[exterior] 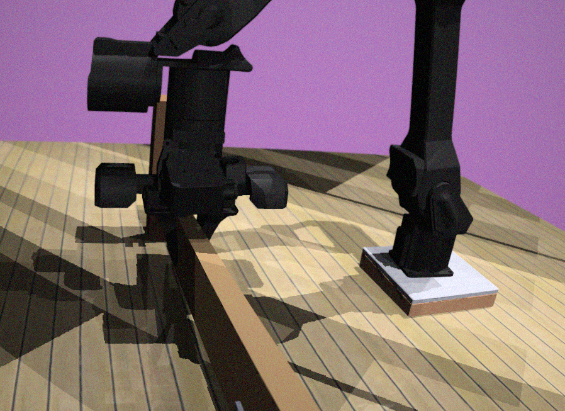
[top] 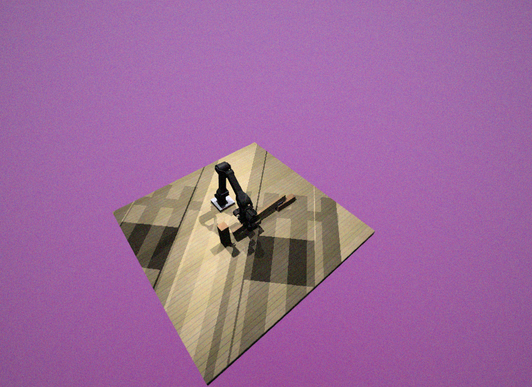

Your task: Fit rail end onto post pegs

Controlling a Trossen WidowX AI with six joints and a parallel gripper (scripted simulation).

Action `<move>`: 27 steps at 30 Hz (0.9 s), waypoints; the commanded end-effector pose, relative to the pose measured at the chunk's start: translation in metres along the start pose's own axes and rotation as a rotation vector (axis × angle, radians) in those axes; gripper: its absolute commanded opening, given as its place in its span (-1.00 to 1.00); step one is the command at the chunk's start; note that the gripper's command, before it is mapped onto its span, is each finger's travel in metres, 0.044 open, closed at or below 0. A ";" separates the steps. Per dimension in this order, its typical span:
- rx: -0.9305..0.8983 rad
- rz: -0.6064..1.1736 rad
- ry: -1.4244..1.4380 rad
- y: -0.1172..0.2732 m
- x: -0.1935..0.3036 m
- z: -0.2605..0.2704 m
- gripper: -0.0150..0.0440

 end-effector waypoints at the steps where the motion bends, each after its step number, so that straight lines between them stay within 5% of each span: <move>1: 0.005 -0.007 0.000 0.005 -0.001 -0.001 -0.49; 27: 0.005 -0.007 0.000 0.018 -0.001 -0.003 -0.49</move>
Point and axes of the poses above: the point midway between the two fingers, 35 mm back from their tips, its own y axis back along the fingers, its own z axis across the jaws, x = y × z, the point moved 7 cm from there along y, back along the fingers, and after that the axes turned 11 degrees about -y, right-handed, at the moved point
